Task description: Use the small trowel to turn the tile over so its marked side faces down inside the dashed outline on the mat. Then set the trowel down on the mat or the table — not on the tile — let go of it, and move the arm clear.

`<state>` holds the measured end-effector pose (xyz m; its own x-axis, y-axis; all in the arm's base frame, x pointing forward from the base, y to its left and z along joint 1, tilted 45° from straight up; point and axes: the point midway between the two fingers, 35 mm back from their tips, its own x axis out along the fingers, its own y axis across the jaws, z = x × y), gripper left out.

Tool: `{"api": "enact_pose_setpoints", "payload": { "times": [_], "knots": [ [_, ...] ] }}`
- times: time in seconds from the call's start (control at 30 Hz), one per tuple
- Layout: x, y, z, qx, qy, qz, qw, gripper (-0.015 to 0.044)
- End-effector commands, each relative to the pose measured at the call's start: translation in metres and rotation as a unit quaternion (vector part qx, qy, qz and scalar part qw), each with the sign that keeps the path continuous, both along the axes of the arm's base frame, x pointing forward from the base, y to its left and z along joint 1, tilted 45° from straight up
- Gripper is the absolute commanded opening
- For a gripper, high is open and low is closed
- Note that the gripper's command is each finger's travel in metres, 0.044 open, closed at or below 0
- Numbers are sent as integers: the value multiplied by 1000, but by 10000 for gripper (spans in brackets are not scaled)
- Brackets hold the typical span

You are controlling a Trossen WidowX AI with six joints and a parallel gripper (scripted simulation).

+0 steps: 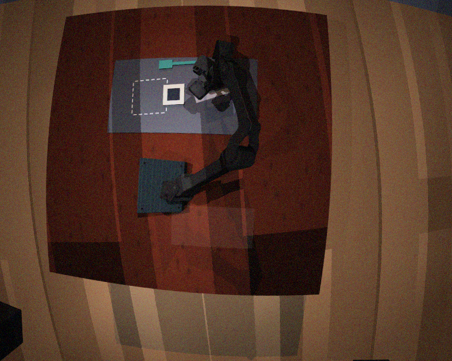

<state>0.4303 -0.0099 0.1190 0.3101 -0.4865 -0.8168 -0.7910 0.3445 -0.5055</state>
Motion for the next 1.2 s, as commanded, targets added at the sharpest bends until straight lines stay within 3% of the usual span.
{"api": "enact_pose_setpoints", "payload": {
  "times": [0.0, 0.43, 0.77, 0.9, 1.17],
  "knots": [
    [-3, -2, -2, 25, -27, -33, 999, 300],
    [-14, -6, -10, 121, -132, -161, 970, 300],
    [-14, -8, -9, 208, -225, -251, 918, 300],
    [-6, -16, 5, 231, -250, -240, 909, 300],
    [-11, -21, 0, 302, -304, -322, 844, 300]
  ]
}}
